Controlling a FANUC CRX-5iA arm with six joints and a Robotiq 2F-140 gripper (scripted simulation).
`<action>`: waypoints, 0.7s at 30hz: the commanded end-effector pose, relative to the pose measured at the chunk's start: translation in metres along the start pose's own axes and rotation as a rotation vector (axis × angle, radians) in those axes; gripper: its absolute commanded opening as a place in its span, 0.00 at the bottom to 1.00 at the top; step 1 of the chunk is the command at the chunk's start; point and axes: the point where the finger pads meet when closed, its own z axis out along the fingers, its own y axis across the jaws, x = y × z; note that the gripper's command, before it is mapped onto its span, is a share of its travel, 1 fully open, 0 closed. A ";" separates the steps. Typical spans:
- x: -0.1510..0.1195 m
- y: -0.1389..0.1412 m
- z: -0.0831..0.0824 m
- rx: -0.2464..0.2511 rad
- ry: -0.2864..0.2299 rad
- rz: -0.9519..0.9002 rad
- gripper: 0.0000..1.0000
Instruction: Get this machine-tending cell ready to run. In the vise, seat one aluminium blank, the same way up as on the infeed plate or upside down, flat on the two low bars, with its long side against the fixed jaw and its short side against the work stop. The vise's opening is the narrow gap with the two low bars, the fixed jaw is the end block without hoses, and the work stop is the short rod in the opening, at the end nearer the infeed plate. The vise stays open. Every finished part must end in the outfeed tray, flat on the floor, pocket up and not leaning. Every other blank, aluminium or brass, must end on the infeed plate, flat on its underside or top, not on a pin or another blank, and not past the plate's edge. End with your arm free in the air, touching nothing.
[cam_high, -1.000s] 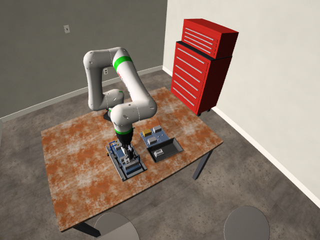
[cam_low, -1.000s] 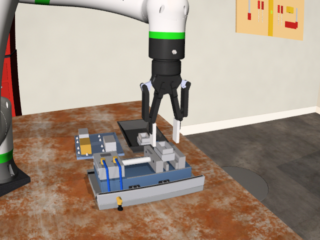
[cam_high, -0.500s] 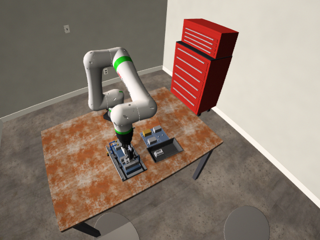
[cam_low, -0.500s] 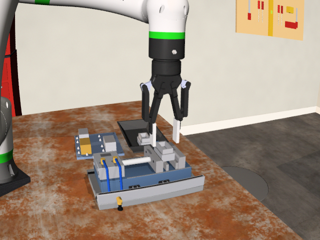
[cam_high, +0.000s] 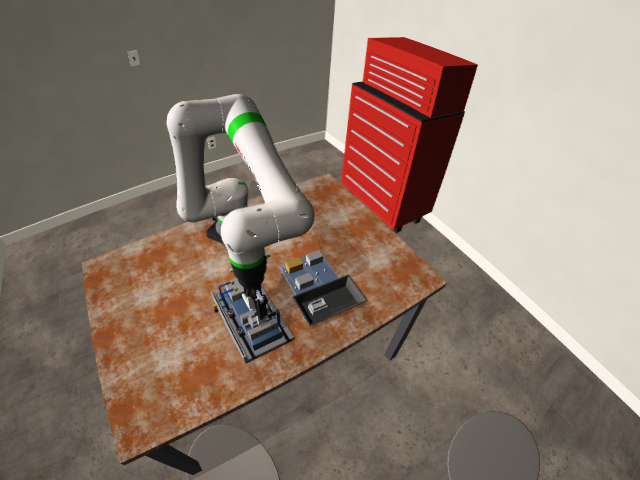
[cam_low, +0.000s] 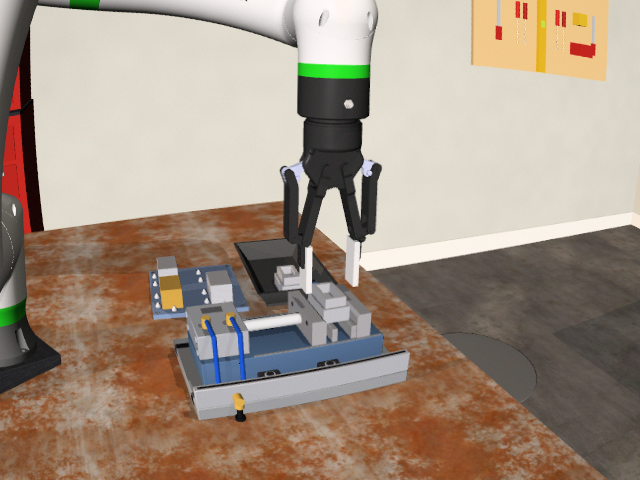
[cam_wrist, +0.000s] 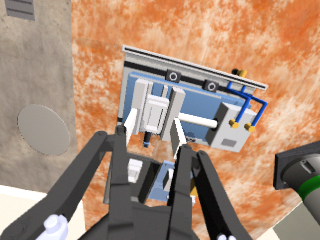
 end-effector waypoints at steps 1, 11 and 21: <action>0.000 0.000 0.000 0.000 0.000 0.000 0.40; 0.000 0.000 0.002 0.000 0.000 0.000 0.40; 0.000 0.000 0.005 0.000 0.000 0.000 0.40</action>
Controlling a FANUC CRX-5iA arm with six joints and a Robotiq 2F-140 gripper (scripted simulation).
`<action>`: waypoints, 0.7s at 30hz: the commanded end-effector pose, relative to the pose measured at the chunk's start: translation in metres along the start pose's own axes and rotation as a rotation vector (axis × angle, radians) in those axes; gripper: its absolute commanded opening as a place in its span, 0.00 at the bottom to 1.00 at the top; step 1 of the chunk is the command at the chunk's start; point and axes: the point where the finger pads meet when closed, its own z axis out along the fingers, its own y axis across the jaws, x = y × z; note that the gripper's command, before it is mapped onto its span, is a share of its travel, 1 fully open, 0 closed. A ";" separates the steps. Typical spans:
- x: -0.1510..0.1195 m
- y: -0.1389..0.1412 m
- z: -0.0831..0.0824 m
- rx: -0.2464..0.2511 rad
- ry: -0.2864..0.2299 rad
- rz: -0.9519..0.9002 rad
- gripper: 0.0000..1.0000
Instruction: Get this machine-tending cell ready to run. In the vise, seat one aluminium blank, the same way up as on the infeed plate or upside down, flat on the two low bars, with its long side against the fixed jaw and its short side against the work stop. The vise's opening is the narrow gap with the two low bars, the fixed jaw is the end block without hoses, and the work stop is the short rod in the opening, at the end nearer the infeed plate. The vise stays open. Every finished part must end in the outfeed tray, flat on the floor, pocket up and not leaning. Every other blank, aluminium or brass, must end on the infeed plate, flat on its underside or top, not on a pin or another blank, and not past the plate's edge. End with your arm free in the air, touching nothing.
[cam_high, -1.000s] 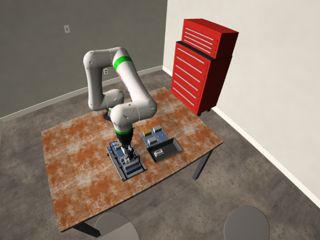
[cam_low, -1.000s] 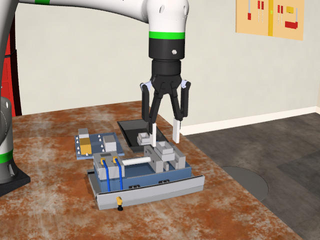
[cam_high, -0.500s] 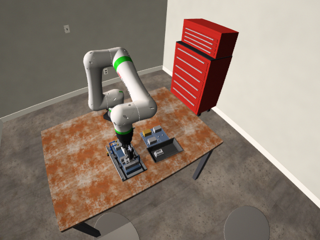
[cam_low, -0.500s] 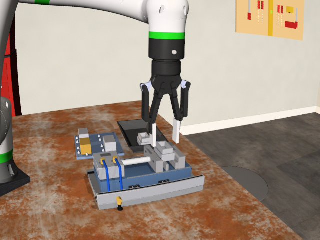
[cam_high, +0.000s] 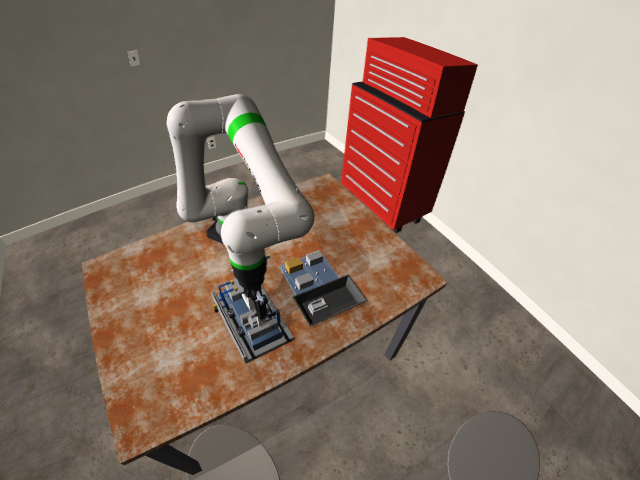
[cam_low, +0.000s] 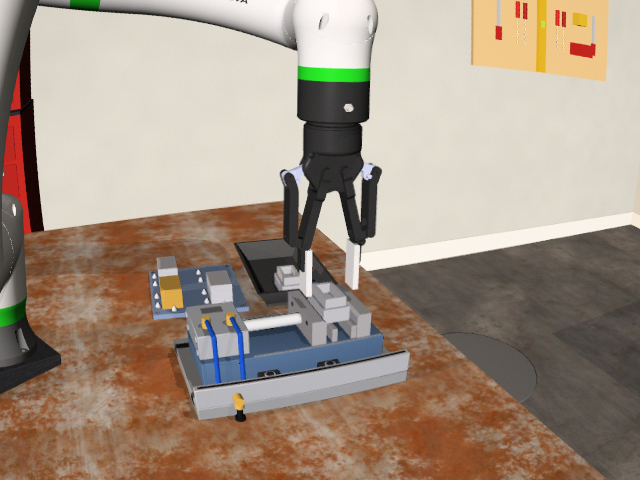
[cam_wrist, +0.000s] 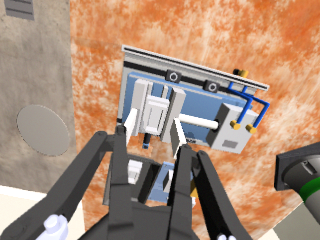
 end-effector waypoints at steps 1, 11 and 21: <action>0.000 0.000 0.001 0.000 0.000 0.000 0.40; 0.000 0.000 0.005 0.000 0.000 0.000 0.40; 0.000 0.000 0.008 0.000 0.000 0.000 0.40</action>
